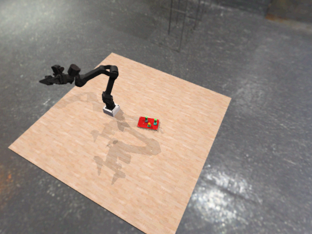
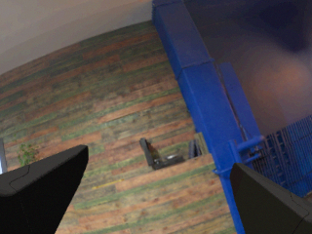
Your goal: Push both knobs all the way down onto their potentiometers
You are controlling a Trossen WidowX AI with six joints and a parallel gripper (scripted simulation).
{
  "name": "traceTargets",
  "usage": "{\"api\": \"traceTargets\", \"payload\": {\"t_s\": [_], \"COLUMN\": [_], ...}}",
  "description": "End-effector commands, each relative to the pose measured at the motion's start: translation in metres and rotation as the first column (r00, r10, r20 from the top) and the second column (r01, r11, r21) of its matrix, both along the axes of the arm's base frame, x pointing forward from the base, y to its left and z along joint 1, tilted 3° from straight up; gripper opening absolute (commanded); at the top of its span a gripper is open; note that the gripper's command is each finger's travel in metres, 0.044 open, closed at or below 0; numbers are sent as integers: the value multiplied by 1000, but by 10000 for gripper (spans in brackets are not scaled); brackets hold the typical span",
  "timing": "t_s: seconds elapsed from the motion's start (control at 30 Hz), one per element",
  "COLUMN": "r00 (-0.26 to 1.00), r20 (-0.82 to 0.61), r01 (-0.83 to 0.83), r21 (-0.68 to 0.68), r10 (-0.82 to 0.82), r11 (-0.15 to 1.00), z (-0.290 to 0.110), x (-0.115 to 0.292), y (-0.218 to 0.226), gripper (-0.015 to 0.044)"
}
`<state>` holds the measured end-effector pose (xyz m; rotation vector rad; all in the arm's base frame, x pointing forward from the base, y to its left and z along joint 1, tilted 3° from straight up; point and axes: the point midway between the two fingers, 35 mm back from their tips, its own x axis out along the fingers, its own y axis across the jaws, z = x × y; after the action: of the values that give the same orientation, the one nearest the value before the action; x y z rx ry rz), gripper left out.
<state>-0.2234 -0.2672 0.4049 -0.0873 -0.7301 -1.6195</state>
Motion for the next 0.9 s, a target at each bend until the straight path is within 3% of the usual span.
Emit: {"api": "traceTargets", "payload": {"t_s": [0.0,0.47,0.87], "r00": [1000,942,842], "r20": [2,205,351], "r01": [-3,-295,-503], "r21": [2,125,232], "r10": [3,266,411], "r11": [1000,947,833], "z": [0,-30,-63], "x": [1,75,162], "y": [-1,-83,-133], "gripper": [374,6,0]}}
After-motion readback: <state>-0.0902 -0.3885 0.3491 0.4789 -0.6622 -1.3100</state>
